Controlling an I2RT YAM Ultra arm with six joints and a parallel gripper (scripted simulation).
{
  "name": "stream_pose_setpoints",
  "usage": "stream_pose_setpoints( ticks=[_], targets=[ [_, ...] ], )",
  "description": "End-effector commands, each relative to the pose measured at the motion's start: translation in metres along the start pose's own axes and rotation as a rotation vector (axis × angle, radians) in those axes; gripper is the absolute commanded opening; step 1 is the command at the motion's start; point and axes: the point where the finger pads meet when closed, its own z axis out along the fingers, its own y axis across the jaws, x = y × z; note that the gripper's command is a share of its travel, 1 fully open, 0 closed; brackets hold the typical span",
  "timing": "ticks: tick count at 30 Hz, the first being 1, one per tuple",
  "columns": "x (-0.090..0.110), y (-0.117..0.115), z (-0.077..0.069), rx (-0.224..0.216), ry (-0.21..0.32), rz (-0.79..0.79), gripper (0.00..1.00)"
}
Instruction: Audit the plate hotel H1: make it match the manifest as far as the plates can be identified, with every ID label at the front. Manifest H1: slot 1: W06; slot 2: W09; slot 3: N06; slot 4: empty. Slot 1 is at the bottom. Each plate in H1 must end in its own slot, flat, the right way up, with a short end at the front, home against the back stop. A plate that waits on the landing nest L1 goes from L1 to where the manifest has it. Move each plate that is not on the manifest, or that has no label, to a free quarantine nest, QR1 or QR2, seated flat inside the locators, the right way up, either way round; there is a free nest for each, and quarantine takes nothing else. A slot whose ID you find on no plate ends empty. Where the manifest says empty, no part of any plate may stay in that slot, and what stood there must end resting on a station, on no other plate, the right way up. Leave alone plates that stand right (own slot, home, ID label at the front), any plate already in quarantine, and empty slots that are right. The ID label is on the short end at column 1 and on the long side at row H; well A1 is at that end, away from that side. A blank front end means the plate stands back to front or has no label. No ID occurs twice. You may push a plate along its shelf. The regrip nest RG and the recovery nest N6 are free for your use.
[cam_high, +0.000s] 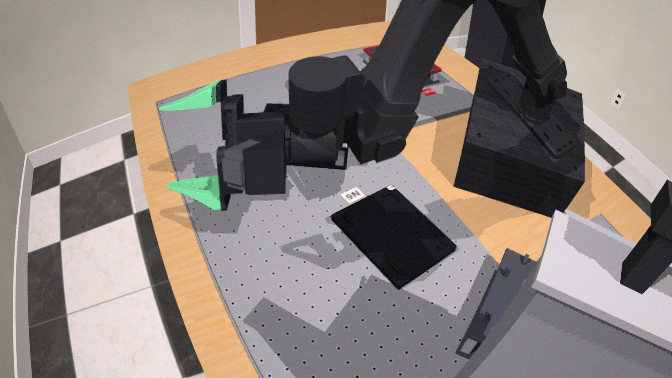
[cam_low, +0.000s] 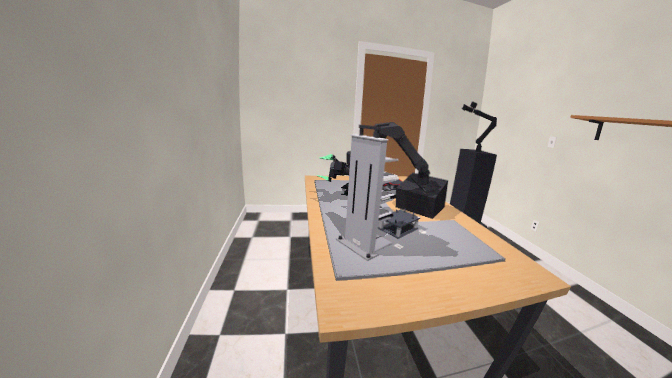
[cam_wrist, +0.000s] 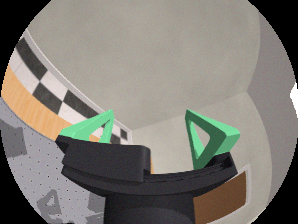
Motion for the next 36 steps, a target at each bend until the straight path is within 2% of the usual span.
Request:
stream_pose_setpoints(
  ticks=[1,17,18,29,34,35,36],
  targets=[
    [-0.003,-0.006,0.001,0.014,-0.007,0.006,1.0],
    [-0.003,-0.006,0.001,0.014,-0.007,0.006,1.0],
    [-0.01,-0.019,0.009,0.012,-0.012,0.028,0.0],
    [-0.001,-0.005,0.003,-0.25,0.093,0.104,0.0],
    [-0.005,-0.003,0.002,-0.26,0.089,0.105,0.0],
    [0.012,0.022,-0.005,-0.307,0.123,0.088,0.0],
    [0.012,0.022,-0.005,-0.307,0.123,0.088,0.0]
  ],
)
